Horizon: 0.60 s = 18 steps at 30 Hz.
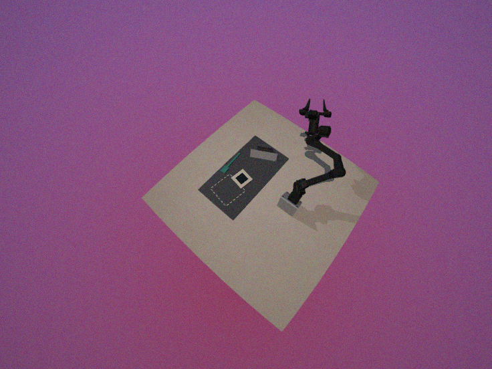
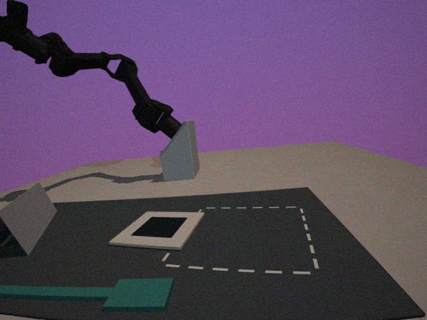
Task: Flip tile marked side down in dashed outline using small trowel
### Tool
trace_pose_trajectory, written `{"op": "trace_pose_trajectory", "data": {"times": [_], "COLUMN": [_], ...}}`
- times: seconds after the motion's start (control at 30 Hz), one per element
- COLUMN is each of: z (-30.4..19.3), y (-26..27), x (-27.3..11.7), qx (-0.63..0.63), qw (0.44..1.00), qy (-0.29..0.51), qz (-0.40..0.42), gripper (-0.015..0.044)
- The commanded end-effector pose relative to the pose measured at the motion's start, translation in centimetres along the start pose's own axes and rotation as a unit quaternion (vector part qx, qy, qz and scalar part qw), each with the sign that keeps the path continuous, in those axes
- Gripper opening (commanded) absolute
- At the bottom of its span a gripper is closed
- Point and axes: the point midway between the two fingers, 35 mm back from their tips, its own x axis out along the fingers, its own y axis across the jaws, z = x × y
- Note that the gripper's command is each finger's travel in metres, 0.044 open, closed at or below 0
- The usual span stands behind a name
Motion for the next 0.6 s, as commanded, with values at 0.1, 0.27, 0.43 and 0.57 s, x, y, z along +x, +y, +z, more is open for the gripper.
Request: {"op": "trace_pose_trajectory", "data": {"times": [0.1, 0.27, 0.43, 0.57], "z": [-0.6, -2.5, -4.5, -5.3], "y": [1.3, 5.4, 9.9, 11.8], "x": [0.3, 0.9, 0.4, -0.1], "qx": [0.005, 0.018, 0.012, 0.007], "qw": [1.0, 0.994, 0.981, 0.974], "qy": [0.013, 0.057, 0.098, 0.114], "qz": [0.023, 0.092, 0.165, 0.196], "gripper": [0.0295, 0.0164, 0.01, 0.01]}}
